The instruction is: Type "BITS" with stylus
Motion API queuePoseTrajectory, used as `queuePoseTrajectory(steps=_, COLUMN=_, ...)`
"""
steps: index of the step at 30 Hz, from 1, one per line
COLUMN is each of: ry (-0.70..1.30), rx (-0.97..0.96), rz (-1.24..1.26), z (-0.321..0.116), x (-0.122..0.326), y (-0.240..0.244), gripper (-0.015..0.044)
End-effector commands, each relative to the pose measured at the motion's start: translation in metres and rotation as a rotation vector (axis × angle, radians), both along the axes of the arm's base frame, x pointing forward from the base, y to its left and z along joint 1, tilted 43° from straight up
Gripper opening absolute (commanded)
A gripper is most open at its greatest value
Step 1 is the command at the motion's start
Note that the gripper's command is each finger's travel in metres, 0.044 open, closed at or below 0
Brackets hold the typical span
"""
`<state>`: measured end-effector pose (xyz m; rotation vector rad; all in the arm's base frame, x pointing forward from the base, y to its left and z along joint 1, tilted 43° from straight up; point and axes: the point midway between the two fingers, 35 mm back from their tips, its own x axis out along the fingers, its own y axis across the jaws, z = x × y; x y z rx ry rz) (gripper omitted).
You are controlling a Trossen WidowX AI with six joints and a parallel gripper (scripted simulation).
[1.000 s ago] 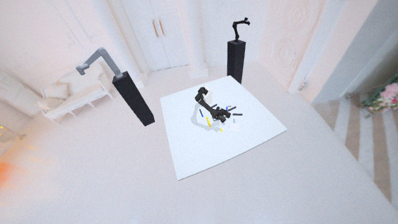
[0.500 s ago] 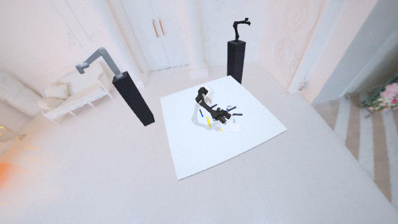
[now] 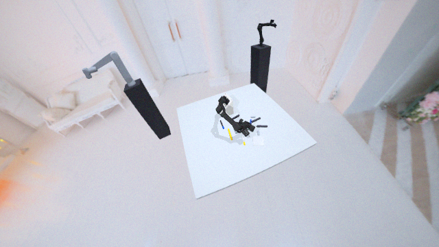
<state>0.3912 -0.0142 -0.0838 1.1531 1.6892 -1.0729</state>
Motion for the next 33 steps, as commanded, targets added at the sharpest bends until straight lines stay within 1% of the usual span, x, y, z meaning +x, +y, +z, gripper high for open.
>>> queuePoseTrajectory(steps=1, ry=-0.006, rx=-0.003, rz=0.007, z=-0.0017, x=0.0014, y=-0.0024, gripper=0.0081)
queuePoseTrajectory(steps=33, ry=-0.006, rx=-0.003, rz=0.007, z=-0.0112, x=0.0015, y=-0.0112, gripper=0.0081)
